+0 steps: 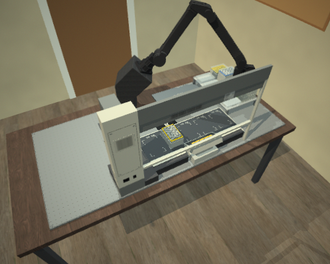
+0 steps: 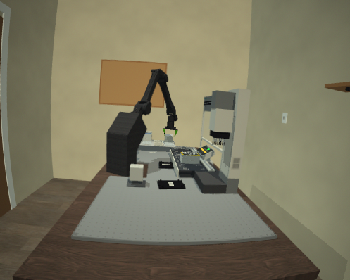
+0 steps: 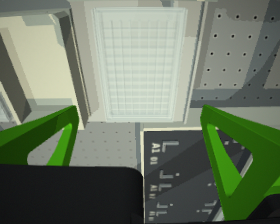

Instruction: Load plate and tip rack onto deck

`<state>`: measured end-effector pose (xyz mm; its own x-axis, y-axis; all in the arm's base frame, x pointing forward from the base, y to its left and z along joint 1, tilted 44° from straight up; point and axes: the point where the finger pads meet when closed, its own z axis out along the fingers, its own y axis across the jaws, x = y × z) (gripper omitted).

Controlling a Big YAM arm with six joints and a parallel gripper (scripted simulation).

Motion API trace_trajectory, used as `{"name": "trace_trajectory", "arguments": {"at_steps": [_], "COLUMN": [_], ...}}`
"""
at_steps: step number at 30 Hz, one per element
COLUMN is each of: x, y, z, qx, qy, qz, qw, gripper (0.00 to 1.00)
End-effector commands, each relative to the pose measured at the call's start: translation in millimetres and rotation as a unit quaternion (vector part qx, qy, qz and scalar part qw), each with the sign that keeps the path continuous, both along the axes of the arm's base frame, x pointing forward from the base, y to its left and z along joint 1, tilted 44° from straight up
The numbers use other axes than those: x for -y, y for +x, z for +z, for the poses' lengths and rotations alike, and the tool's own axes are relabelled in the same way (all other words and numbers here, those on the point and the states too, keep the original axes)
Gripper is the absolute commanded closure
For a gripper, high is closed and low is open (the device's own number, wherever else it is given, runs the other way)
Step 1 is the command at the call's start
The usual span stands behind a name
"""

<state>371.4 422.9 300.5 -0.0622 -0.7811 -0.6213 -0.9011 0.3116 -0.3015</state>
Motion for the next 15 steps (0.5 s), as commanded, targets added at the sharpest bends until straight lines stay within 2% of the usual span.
{"name": "trace_trajectory", "arguments": {"at_steps": [1, 15], "x": [-7, -25], "y": [2, 15], "z": [6.3, -1.2], "qx": [0.007, 0.012], "qy": [0.012, 0.019], "qz": [-0.001, 0.000], "qw": [1.000, 1.000], "gripper": [0.00, 0.00]}}
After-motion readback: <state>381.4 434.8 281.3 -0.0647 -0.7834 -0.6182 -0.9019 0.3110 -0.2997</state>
